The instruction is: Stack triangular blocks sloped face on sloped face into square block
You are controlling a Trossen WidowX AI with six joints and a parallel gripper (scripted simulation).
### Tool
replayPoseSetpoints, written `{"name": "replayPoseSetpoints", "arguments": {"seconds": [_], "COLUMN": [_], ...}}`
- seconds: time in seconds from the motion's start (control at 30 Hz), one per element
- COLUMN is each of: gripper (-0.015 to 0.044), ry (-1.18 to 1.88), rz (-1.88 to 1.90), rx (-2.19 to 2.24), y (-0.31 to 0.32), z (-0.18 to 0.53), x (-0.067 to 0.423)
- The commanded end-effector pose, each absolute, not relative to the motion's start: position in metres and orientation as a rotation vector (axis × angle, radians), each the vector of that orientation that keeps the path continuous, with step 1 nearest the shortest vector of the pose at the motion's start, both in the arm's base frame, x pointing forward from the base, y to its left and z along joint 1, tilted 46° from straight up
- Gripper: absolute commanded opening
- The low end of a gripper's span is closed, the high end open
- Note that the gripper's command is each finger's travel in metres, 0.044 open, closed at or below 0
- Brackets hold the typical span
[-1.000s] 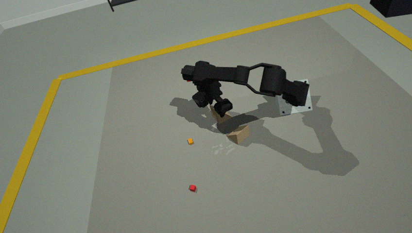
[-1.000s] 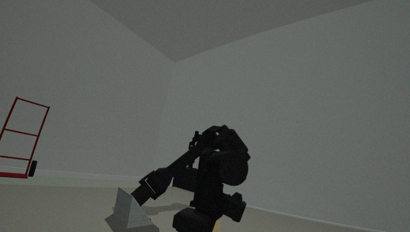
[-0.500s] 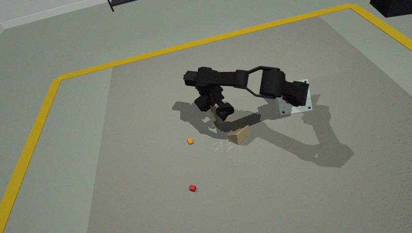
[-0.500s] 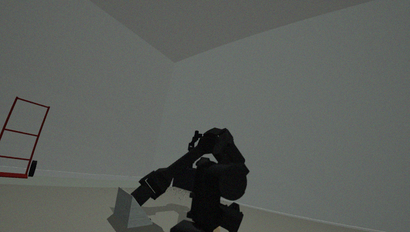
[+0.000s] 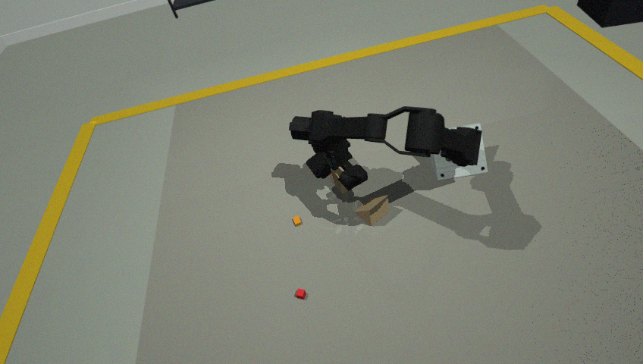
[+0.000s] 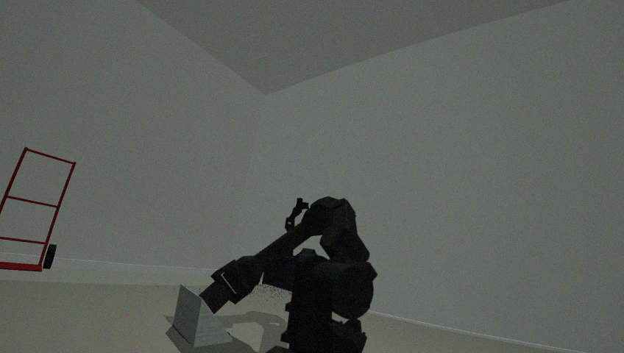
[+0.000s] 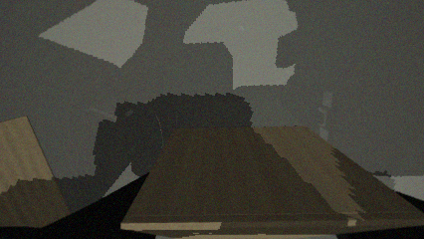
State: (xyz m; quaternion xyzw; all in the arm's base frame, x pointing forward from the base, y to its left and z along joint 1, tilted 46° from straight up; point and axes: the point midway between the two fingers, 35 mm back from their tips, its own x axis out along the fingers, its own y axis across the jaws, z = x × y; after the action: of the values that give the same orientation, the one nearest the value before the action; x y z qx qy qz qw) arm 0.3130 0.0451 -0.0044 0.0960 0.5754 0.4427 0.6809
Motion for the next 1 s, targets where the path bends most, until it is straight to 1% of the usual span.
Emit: {"name": "replayPoseSetpoints", "arguments": {"seconds": [0.0, 0.13, 0.3, 0.47, 0.97], "gripper": [0.0289, 0.0262, 0.0131, 0.0, 0.0], "ry": [1.293, 1.293, 1.293, 1.293, 1.281], "rz": [0.994, 0.994, 0.993, 0.992, 1.006], "rx": [0.223, 0.223, 0.223, 0.217, 0.205], "y": [0.046, 0.046, 0.044, 0.028, 0.025], "z": [-0.005, -0.005, -0.004, 0.011, 0.013], "x": [0.313, 0.313, 0.313, 0.314, 0.314]}}
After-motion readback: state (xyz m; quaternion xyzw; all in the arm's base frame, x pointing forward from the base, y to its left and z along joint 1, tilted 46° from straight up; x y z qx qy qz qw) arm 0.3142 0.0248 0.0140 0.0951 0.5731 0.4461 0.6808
